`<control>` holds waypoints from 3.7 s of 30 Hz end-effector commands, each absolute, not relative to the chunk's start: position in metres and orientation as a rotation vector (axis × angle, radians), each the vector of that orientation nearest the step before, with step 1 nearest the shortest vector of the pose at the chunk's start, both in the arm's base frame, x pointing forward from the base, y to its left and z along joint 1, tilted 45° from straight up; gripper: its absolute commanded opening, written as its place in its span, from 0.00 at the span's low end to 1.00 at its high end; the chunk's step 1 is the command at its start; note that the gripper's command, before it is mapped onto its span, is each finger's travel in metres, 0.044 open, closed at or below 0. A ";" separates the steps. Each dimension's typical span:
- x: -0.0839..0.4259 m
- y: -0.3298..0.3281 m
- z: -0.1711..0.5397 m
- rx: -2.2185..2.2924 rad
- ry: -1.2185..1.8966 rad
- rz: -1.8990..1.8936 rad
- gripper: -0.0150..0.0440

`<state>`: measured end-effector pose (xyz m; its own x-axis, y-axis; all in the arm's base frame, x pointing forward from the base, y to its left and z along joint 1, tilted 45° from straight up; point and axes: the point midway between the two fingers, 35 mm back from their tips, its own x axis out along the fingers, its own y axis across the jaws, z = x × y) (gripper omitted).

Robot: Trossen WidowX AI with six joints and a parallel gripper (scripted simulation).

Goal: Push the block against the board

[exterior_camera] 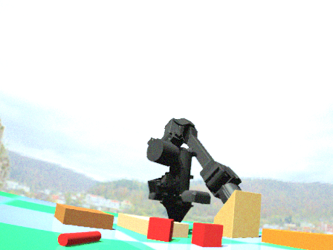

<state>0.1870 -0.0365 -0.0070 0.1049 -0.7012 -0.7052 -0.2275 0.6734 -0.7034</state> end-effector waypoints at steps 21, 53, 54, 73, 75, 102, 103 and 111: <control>0.227 -0.027 -0.010 -0.822 1.457 -0.415 0.25; 0.209 -0.031 -0.008 -0.823 1.458 -0.414 0.25; 0.207 -0.032 -0.008 -0.823 1.458 -0.414 0.25; 0.187 0.003 0.031 -0.822 1.459 -0.413 0.25; 0.187 0.003 0.031 -0.822 1.459 -0.413 0.25; 0.230 -0.048 0.011 -0.827 1.457 -0.416 0.25; 0.232 -0.047 0.011 -0.827 1.457 -0.416 0.25; 0.245 -0.044 0.011 -0.827 1.456 -0.415 0.25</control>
